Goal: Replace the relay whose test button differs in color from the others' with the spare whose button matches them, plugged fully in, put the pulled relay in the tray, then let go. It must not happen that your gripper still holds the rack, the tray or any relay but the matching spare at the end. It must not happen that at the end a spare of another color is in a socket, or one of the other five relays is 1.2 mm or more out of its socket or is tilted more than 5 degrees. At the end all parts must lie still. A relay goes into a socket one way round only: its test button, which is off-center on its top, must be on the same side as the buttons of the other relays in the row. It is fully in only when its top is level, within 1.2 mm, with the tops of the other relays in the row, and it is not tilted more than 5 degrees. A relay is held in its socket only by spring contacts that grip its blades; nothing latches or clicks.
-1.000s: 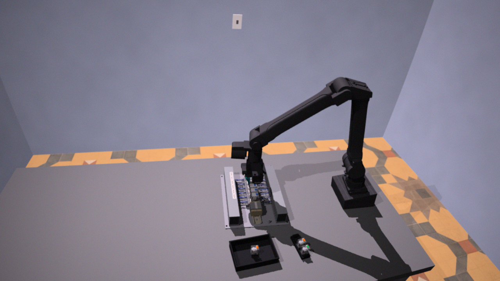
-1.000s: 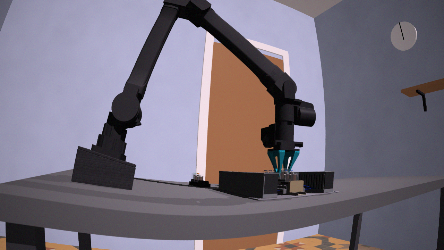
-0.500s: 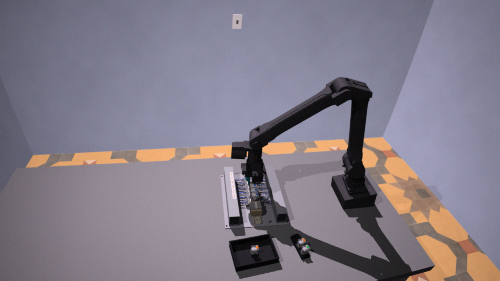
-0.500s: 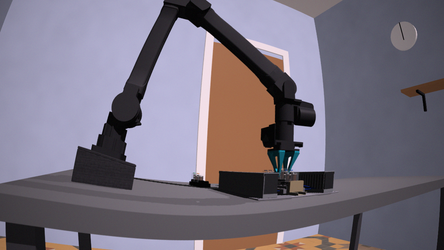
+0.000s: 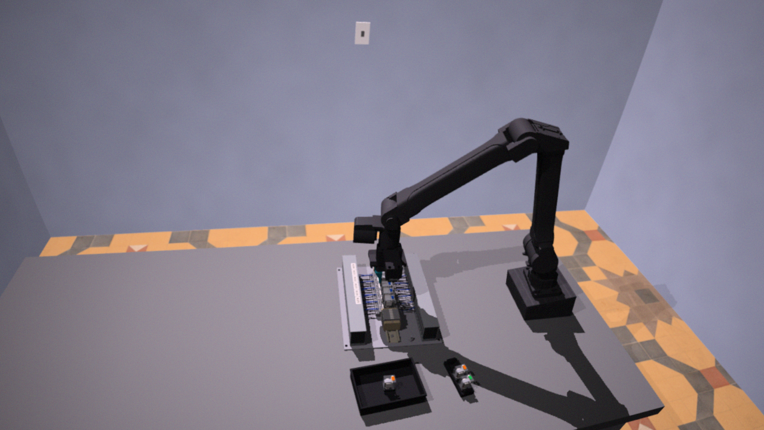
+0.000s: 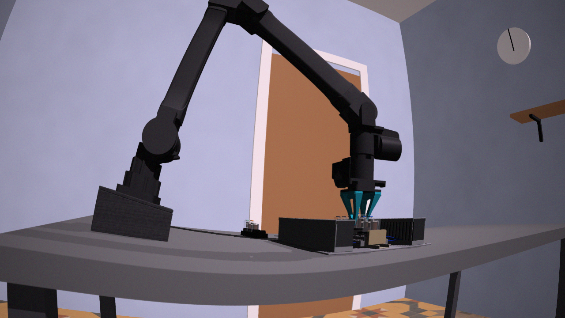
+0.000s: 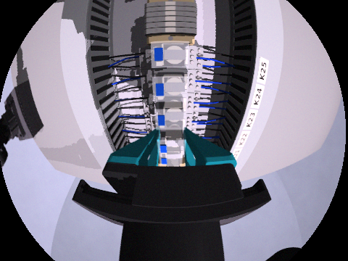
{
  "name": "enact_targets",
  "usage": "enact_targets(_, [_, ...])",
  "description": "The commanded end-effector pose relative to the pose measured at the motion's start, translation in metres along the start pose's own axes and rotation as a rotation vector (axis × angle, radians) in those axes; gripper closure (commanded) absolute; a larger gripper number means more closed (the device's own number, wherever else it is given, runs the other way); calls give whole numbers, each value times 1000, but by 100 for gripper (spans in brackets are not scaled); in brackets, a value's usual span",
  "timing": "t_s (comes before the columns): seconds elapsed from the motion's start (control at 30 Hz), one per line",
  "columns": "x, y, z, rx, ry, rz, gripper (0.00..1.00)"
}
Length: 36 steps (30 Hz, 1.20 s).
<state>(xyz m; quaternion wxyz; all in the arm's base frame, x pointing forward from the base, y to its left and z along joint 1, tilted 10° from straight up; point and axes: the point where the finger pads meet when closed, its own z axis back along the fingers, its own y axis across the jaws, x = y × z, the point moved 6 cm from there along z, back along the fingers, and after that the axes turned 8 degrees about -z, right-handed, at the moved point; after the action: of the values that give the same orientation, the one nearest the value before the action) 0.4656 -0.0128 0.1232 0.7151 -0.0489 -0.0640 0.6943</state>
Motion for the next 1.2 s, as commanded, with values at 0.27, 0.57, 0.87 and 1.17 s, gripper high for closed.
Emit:
enact_targets(0.27, [5, -11, 15, -42, -6, 2, 100])
enact_targets(0.57, [5, -9, 17, -42, -6, 2, 100])
enact_targets(0.87, [5, -7, 18, -42, -6, 2, 100])
enact_targets(1.17, [5, -6, 18, -42, -6, 2, 100])
